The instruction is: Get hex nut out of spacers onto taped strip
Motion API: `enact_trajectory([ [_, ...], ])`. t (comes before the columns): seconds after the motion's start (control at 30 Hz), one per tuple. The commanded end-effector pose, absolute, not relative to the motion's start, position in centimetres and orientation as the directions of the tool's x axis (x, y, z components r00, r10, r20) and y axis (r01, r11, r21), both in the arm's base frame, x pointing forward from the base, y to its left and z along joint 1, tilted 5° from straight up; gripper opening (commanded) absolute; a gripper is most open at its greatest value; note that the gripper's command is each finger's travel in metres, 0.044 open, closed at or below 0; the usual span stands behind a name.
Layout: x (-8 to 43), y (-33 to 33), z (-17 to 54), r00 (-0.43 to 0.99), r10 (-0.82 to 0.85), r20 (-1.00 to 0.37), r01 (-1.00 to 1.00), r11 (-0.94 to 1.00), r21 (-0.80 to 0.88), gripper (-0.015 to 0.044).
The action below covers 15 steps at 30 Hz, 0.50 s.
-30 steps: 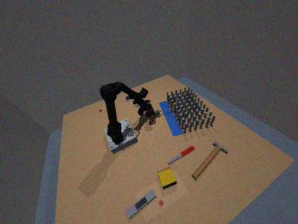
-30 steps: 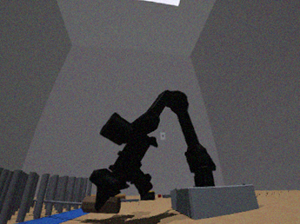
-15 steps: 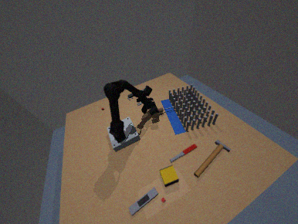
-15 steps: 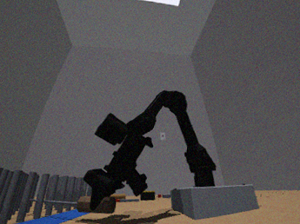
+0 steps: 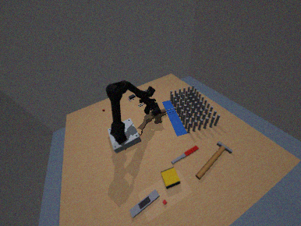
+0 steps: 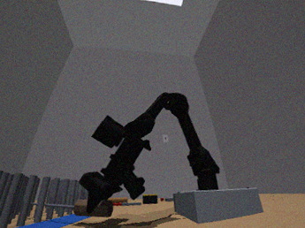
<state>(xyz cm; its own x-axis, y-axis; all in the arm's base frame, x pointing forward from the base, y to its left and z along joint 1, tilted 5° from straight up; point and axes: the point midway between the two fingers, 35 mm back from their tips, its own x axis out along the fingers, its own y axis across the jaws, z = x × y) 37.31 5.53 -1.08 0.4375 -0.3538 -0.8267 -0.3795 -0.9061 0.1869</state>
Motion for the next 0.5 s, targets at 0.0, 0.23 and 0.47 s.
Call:
enact_trajectory([
  [0.0, 37.9, 5.4, -1.0, 0.443, -0.351, -0.825, -0.379, -0.907, 0.182, 0.0000],
  [0.23, 38.4, 5.2, -1.0, 0.444, -0.351, -0.825, -0.379, -0.907, 0.182, 0.0000],
  [0.47, 38.9, 5.0, -1.0, 0.444, -0.351, -0.824, -0.379, -0.907, 0.182, 0.0000],
])
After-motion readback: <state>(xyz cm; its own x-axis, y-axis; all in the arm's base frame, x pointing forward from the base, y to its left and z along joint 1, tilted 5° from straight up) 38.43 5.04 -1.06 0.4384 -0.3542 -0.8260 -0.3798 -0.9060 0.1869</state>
